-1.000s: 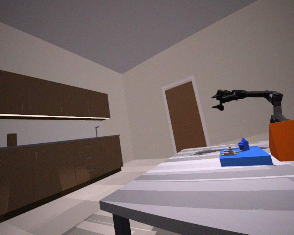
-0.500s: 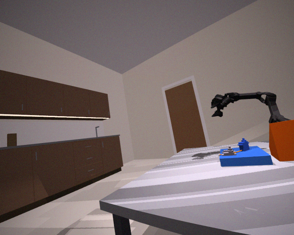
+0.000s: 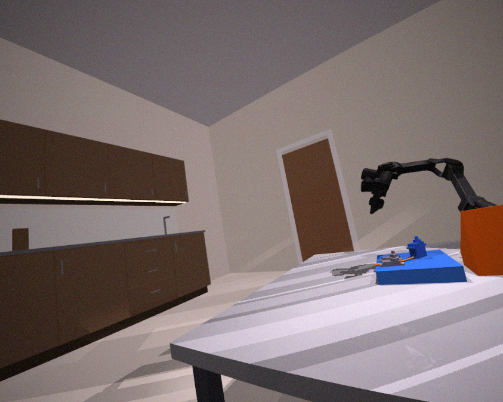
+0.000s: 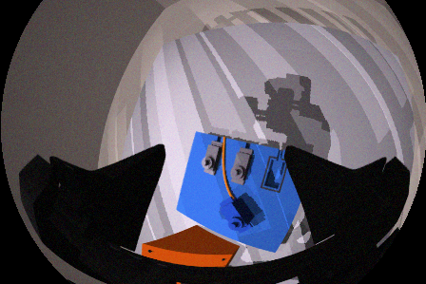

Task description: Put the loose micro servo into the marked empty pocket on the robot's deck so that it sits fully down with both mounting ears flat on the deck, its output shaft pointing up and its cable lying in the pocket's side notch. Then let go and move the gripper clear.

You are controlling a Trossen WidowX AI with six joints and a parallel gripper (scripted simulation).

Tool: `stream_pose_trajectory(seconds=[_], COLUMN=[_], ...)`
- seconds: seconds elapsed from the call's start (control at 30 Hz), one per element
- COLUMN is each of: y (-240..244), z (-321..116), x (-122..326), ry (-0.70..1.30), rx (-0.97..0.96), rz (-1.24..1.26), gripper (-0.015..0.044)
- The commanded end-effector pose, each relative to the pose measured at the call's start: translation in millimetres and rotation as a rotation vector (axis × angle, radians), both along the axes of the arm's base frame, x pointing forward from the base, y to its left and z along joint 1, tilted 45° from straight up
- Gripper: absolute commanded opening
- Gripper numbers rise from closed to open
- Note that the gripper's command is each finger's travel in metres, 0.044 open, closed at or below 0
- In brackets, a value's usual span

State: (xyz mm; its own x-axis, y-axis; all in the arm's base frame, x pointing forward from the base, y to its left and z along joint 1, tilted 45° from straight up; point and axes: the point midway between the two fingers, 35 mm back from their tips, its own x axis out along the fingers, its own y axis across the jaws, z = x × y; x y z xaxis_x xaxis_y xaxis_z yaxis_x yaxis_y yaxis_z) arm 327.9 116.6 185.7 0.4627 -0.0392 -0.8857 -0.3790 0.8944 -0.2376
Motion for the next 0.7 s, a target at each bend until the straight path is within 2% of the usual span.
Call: stream_pose_trajectory(seconds=[0.0, 0.67], y=[-4, -35], z=[-26, -109], x=[-10, -68], ry=[0.081, 0.427], rx=[-0.11, -0.621], rz=[0.033, 0.251], gripper=[0.044, 0.044])
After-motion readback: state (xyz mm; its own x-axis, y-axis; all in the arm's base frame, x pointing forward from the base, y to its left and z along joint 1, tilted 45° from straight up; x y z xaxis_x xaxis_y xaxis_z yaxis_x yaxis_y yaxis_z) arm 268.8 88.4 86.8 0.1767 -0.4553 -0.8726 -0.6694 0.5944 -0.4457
